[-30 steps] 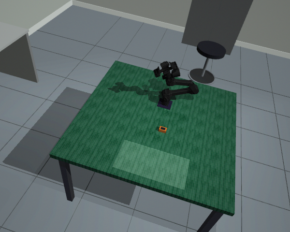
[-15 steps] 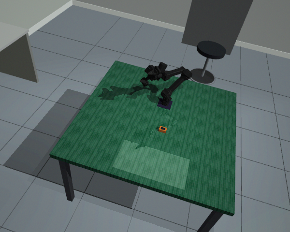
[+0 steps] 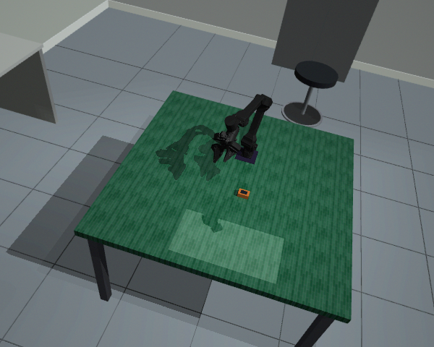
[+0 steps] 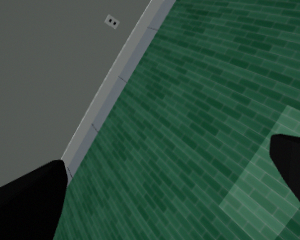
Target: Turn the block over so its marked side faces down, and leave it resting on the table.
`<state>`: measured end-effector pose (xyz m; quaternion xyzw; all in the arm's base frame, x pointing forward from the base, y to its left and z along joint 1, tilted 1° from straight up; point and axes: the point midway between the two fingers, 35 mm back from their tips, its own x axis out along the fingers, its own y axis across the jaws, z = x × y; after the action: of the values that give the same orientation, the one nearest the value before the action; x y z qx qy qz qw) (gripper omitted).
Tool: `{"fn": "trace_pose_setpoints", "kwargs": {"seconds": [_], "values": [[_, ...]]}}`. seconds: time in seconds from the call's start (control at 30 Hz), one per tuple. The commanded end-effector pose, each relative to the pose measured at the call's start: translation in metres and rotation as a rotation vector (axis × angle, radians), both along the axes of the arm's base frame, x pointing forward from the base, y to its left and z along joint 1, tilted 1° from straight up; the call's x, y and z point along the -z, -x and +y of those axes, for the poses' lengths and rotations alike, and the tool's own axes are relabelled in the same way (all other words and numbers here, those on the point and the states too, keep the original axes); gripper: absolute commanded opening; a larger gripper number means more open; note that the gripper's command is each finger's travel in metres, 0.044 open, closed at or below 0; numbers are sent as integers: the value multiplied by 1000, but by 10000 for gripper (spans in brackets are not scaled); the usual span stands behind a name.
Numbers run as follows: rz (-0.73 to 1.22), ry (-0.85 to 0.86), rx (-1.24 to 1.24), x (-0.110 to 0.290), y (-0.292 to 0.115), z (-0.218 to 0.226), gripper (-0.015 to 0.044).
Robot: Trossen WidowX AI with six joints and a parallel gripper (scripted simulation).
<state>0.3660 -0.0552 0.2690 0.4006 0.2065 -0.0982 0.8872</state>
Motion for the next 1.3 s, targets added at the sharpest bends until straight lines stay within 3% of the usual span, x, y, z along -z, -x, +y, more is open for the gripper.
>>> {"fn": "trace_pose_setpoints", "kwargs": {"seconds": [0.0, 0.4, 0.8, 0.93, 1.27], "values": [[329, 138, -228, 55, -10, 54, 440], [974, 531, -827, 136, 40, 150, 440], [991, 544, -846, 139, 41, 148, 440], [991, 544, -846, 170, 39, 147, 440], [991, 544, -845, 187, 38, 145, 440]]}}
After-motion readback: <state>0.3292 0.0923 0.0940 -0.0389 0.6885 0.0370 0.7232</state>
